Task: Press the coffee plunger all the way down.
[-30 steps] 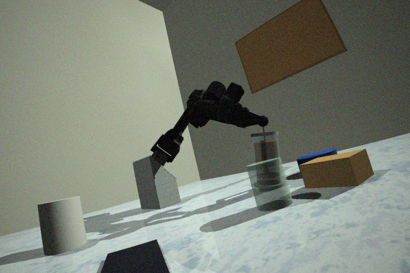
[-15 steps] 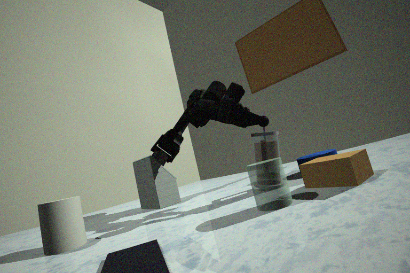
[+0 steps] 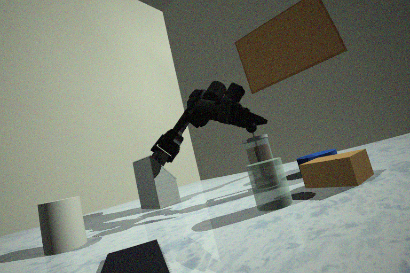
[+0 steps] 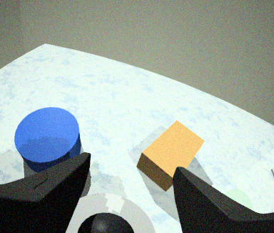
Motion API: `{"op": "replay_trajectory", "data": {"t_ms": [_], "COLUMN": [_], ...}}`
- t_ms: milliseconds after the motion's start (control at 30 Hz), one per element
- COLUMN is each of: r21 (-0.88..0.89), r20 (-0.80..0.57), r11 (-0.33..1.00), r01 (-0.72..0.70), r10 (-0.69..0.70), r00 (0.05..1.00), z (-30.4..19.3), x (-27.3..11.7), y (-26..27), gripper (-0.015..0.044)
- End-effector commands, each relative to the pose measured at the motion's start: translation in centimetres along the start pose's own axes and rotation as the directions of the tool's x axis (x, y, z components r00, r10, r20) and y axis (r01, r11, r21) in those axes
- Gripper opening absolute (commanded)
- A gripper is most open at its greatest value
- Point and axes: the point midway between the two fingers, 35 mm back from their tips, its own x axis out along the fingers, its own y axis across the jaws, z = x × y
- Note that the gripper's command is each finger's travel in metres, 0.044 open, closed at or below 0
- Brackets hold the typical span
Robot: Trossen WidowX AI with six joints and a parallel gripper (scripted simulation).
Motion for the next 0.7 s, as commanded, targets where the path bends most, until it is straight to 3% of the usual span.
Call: {"op": "replay_trajectory", "data": {"t_ms": [0,100,300,533,667], "r21": [-0.003,-0.003,-0.004,0.002,0.003], "r20": [0.002,0.002,-0.003,-0.014,-0.014], "r11": [1.0,1.0,1.0,1.0,1.0], "r01": [0.005,0.005,0.006,0.001,-0.001], "r10": [-0.005,-0.005,-0.006,-0.001,0.001], "r00": [1.0,1.0,1.0,1.0,1.0], "z": [0.0,0.0,0.8,4.8,5.0], "x": [0.0,0.0,-0.8,-6.4,-7.0], "y": [-0.1,-0.1,-0.1,0.7,0.8], "gripper": [0.036,0.0439,0.044,0.044,0.044]}}
